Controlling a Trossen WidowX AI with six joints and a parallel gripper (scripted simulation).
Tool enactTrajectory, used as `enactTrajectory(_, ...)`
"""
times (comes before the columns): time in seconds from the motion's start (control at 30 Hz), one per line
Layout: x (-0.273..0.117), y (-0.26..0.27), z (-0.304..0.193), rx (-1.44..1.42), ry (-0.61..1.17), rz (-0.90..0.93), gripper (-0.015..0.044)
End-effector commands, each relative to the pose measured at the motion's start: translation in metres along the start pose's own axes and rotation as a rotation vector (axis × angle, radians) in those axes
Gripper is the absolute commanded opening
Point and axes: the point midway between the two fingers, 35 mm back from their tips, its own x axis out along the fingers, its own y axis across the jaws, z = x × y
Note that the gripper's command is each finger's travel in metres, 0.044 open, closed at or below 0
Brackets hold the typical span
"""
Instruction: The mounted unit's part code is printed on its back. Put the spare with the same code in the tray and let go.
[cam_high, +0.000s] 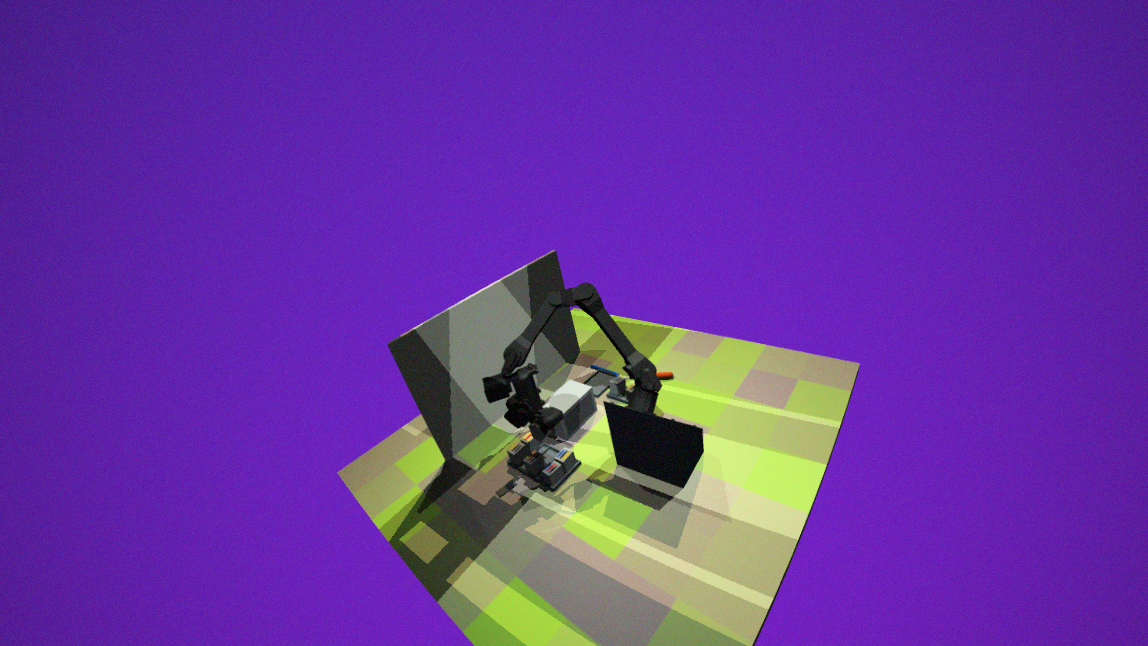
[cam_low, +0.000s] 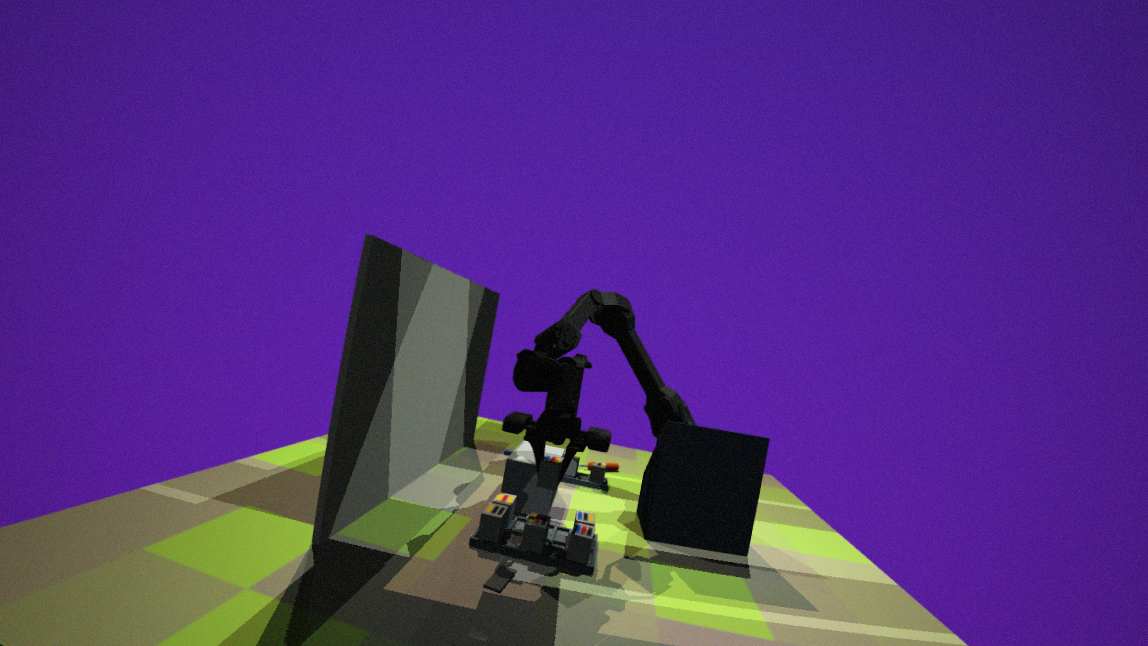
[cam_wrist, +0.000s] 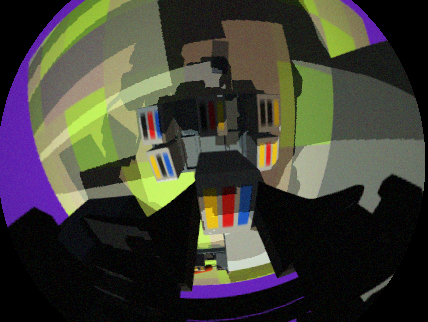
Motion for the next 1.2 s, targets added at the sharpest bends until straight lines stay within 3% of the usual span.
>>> enactTrajectory(0.0, -0.029, -0.004, 0.004, 0.009, -0.019, -0.013, 0.0)
enactTrajectory(0.17, -0.06, -0.002, 0.001, 0.01, -0.017, -0.009, 0.0)
enactTrajectory(0.4, -0.067, -0.01, -0.007, 0.007, -0.025, -0.007, 0.0)
enactTrajectory(1.17, -0.074, -0.109, -0.171, -0.005, -0.081, -0.015, 0.0)
